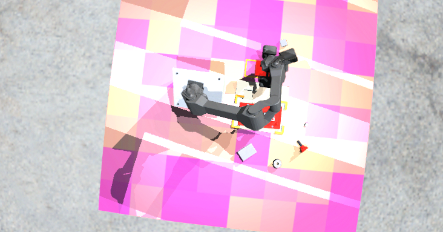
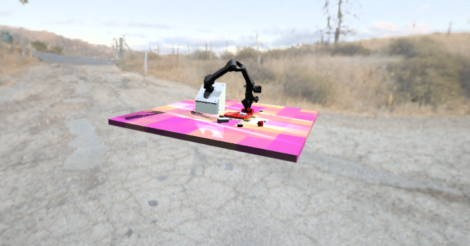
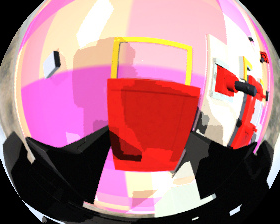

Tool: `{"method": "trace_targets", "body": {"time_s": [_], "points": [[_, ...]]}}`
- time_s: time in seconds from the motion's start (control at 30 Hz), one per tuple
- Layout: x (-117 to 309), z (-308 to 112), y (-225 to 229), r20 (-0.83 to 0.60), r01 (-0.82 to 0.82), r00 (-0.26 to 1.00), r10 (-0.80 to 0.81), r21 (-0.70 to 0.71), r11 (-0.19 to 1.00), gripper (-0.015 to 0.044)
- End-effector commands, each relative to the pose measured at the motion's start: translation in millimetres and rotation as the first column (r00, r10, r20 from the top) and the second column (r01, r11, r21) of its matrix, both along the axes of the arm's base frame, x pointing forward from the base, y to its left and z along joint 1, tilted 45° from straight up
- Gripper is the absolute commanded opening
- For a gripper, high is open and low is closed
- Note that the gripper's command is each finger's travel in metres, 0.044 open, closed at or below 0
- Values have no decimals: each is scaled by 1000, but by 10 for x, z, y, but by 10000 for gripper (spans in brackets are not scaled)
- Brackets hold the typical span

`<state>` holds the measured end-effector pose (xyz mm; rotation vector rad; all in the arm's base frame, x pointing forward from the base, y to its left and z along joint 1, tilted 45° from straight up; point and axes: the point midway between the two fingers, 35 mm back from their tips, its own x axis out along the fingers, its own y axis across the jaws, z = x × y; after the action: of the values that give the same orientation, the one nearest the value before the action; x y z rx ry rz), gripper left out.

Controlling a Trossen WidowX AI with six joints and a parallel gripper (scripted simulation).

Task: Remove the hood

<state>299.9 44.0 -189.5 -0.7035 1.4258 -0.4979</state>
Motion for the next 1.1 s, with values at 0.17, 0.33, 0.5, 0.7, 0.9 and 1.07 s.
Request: {"method": "trace_targets", "body": {"time_s": [0.17, 0.33, 0.5, 0.7, 0.9, 1.07], "points": [[-3, -41, -43, -4, -5, 1000, 5, -6, 1000, 0], [-1, -58, -61, -4, -5, 1000, 5, -6, 1000, 0], [0, -66, -69, -4, -5, 1000, 5, -6, 1000, 0], [5, -53, -55, 0, 0, 1000, 0, -1, 1000, 158], [5, -53, -55, 0, 0, 1000, 0, -1, 1000, 315], [5, -53, -55, 0, 0, 1000, 0, -1, 1000, 440]]}}
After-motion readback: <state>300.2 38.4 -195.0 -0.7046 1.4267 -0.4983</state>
